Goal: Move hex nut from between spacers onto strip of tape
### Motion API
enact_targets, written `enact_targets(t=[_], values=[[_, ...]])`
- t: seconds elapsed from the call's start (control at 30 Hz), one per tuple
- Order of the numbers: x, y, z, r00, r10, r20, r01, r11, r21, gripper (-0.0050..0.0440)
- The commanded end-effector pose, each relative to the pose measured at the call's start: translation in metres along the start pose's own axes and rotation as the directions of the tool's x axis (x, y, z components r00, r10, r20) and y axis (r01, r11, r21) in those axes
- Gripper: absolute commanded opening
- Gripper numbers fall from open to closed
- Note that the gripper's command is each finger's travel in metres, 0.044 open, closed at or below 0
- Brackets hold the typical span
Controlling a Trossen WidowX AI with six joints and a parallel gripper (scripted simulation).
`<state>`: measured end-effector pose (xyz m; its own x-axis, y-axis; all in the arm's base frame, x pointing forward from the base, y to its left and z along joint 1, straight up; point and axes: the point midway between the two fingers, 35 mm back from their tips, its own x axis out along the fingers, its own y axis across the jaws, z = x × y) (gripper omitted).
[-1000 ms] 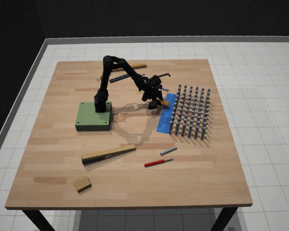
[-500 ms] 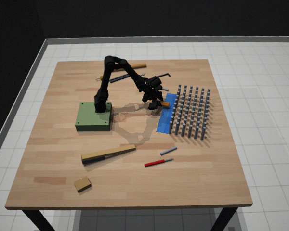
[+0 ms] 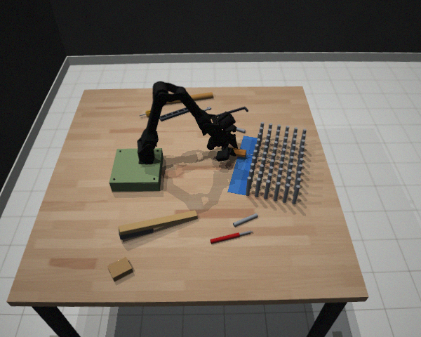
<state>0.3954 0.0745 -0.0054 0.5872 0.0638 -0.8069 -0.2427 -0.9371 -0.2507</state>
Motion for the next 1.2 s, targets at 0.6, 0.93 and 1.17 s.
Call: enact_targets(t=[0.6, 0.93, 1.17], values=[[0.0, -0.001, -0.002, 1.0, -0.005, -0.012, 0.005, 1.0, 0.002, -0.005], [-0.007, -0.005, -0.001, 0.999, -0.015, -0.03, 0.015, 1.0, 0.004, -0.005], [-0.01, -0.005, 0.006, 1.0, -0.018, -0.025, 0.018, 1.0, 0.005, -0.005]])
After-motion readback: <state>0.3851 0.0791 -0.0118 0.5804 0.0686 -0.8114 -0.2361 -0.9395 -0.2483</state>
